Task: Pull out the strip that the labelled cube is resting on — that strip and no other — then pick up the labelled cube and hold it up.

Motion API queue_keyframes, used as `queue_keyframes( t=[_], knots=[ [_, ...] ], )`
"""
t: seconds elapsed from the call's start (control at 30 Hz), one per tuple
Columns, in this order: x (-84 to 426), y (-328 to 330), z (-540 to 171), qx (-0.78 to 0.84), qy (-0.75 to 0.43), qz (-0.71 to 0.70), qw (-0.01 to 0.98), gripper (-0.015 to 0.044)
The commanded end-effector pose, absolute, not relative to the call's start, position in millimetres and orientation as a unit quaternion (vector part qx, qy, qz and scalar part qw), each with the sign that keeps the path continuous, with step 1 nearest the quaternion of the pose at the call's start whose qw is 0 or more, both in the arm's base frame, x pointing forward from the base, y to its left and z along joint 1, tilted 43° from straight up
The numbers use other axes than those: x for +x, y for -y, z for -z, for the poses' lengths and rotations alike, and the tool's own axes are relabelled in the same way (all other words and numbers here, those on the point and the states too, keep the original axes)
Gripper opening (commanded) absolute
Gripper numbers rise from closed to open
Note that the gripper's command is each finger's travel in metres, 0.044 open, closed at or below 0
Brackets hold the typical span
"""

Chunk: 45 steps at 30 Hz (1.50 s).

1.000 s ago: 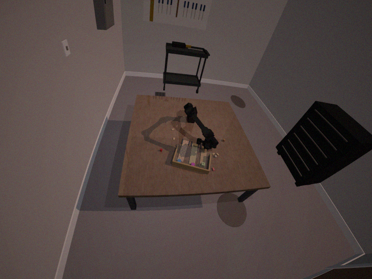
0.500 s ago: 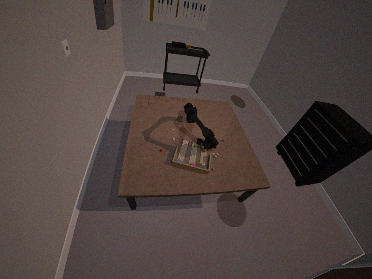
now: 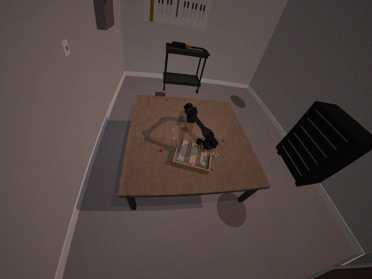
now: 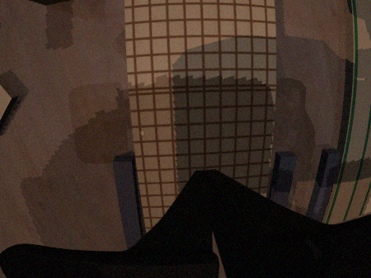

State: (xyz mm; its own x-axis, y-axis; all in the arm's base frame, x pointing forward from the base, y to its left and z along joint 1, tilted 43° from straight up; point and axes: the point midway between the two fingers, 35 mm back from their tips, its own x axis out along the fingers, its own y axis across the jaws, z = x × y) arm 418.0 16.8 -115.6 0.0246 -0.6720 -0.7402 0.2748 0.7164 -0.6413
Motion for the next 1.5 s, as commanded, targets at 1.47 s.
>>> queue_keyframes(
  t=[1.47],
  knots=[
    [420.5, -12.7, 119.4, -0.166, -0.610, 0.340, 0.697, 0.0000]
  ],
)
